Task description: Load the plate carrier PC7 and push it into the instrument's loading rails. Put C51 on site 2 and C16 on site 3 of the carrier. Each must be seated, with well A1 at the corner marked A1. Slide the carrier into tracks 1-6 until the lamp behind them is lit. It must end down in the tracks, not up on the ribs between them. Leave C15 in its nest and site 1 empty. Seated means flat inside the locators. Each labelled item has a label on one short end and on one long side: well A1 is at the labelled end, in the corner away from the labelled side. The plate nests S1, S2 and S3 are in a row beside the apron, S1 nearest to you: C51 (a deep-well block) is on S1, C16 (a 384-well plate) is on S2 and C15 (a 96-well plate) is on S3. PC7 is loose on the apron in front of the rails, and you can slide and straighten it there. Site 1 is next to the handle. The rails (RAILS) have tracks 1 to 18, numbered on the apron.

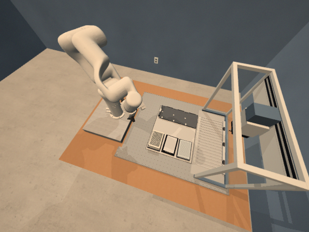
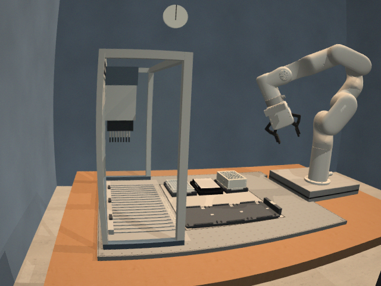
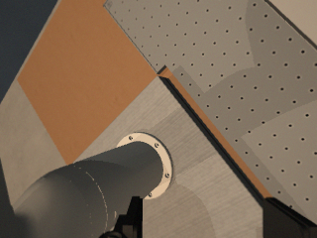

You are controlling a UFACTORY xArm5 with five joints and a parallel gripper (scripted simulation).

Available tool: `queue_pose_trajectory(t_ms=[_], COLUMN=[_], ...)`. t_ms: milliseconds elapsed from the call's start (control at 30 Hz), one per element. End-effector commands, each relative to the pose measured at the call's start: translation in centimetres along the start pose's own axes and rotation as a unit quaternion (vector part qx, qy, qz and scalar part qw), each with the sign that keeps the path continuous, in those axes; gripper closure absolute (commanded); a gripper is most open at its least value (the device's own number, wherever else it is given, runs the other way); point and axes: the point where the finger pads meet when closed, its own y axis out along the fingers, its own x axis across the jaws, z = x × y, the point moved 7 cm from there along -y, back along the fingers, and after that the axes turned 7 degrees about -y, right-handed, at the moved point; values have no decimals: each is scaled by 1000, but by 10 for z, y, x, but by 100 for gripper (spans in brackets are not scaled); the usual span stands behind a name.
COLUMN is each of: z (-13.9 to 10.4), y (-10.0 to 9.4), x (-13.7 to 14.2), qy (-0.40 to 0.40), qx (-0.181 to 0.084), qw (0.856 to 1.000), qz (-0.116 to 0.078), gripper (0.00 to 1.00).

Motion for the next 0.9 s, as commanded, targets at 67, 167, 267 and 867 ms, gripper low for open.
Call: queue_pose_trajectory(t_ms=[67, 167, 267, 867], z=[0, 0, 0, 11], y=[-1, -1, -1, -20], x=[0, 0, 0, 30], qy=[0, 0, 0, -56], qx=[0, 0, 0, -3], qw=[1000, 1000, 1000, 997], qz=[-1, -1, -1, -44], gripper=[0, 0, 0, 0])
